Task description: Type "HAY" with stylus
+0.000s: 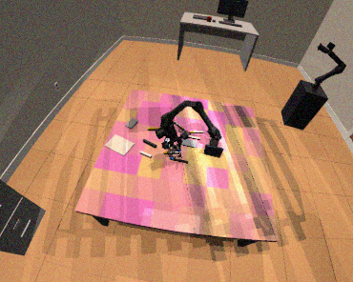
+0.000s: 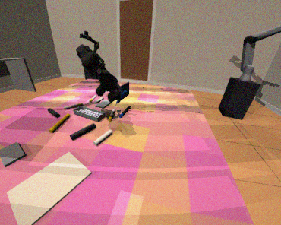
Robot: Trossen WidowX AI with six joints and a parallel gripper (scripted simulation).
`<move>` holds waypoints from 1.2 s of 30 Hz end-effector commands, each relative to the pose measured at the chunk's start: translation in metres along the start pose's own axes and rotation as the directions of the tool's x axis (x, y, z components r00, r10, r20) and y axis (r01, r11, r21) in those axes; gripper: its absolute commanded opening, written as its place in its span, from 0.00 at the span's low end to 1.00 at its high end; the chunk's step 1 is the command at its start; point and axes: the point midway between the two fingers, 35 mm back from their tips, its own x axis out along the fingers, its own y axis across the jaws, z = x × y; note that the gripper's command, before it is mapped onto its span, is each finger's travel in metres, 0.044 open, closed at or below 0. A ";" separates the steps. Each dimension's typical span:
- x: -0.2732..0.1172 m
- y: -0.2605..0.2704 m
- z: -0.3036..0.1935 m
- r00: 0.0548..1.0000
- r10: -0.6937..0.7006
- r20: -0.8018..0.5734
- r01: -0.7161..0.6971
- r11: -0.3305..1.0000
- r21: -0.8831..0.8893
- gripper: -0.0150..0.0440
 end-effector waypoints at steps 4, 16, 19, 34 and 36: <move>-0.031 0.013 0.029 0.975 0.060 -0.213 -0.061 0.998 0.001 0.25; -0.076 0.021 0.088 0.857 0.206 -0.472 -0.212 0.976 0.041 0.25; -0.086 0.021 0.104 0.819 0.247 -0.518 -0.254 0.965 0.058 0.25; -0.068 0.025 0.123 0.802 0.265 -0.536 -0.273 0.960 0.067 0.25; -0.060 0.027 0.126 0.802 0.265 -0.536 -0.273 0.960 0.066 0.25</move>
